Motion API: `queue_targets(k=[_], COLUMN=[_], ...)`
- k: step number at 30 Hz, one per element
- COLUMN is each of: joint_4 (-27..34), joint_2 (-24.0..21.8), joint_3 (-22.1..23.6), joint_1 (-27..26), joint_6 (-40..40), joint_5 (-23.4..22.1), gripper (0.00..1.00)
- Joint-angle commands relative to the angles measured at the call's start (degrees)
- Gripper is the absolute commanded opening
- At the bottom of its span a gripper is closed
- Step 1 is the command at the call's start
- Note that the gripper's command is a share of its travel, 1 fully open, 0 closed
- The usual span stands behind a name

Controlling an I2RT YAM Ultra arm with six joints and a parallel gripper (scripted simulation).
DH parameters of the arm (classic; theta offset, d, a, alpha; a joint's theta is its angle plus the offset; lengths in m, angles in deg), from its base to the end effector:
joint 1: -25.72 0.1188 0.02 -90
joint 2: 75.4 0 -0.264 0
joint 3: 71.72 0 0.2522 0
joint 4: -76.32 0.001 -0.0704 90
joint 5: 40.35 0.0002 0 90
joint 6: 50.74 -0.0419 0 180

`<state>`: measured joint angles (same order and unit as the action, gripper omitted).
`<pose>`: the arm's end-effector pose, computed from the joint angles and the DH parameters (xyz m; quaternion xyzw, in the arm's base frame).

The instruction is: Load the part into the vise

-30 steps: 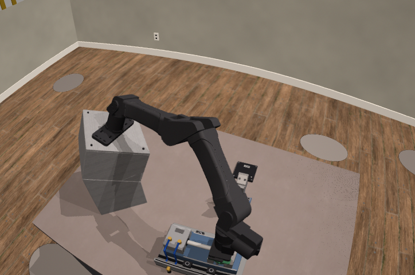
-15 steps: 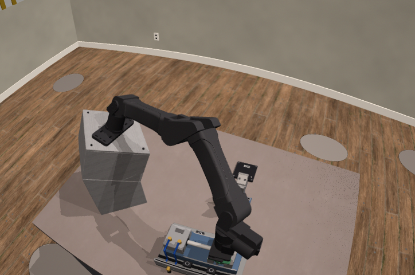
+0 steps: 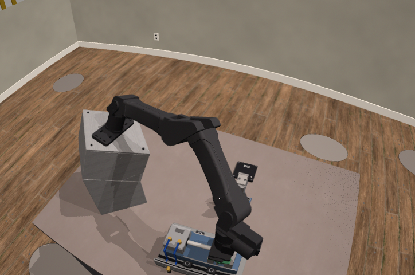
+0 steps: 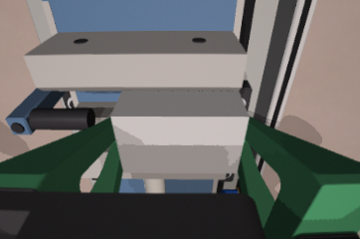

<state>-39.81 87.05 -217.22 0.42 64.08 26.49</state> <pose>0.4868 -0.2108 0.0173 -0.0120 0.9766 0.1481 0.1558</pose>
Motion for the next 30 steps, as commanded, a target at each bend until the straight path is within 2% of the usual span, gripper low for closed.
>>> queue_targets(k=[1,30], joint_4=[-0.35,-0.75], joint_2=[-0.80,-1.43], joint_3=[-2.06,-1.80], joint_1=[-0.44,-0.40], joint_6=[-0.30,-0.33], joint_5=[0.02,0.02], gripper=[0.00,0.00])
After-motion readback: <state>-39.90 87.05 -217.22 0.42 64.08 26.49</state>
